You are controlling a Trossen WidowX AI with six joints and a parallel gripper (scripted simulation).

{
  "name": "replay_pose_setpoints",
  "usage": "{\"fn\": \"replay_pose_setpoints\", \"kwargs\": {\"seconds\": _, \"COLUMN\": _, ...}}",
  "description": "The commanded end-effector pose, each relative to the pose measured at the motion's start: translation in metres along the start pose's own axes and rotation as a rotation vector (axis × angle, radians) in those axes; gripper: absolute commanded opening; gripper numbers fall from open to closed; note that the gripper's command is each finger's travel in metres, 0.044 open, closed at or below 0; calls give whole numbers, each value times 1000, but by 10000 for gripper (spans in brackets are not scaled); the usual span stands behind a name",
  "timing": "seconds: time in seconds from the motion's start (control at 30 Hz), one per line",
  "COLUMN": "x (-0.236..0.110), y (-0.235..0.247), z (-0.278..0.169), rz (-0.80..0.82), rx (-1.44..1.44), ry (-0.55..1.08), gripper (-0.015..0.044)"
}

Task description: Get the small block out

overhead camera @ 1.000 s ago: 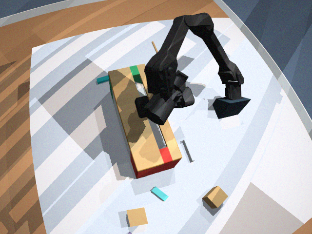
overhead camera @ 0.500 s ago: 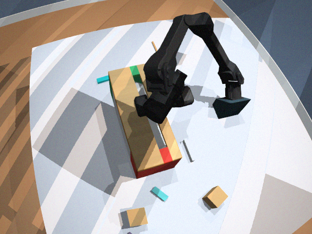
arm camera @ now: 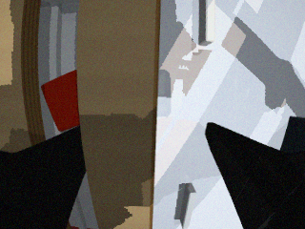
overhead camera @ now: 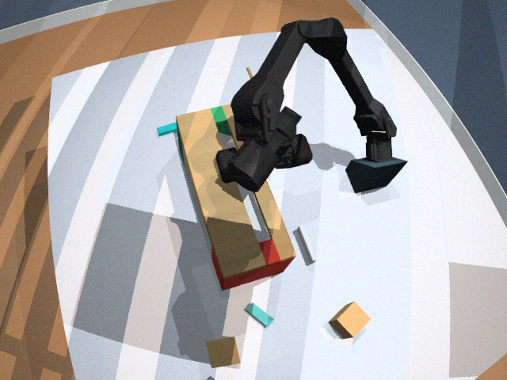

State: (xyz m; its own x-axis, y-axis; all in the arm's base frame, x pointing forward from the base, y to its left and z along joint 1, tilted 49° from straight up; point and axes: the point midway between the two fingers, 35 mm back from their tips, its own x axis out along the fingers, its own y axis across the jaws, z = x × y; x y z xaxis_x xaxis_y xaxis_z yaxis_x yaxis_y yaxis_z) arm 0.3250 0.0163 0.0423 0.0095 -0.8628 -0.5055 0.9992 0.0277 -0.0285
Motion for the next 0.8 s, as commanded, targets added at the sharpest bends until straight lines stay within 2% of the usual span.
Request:
{"fn": "replay_pose_setpoints", "kwargs": {"seconds": 0.0, "x": 1, "y": 0, "z": 6, "rz": 3, "rx": -1, "ry": -3, "gripper": 400}}
{"fn": "replay_pose_setpoints", "kwargs": {"seconds": 0.23, "x": -1, "y": 1, "z": -4, "rz": 3, "rx": -1, "ry": -3, "gripper": 400}}
{"fn": "replay_pose_setpoints", "kwargs": {"seconds": 0.77, "x": 1, "y": 1, "z": 6, "rz": 3, "rx": -1, "ry": -3, "gripper": 400}}
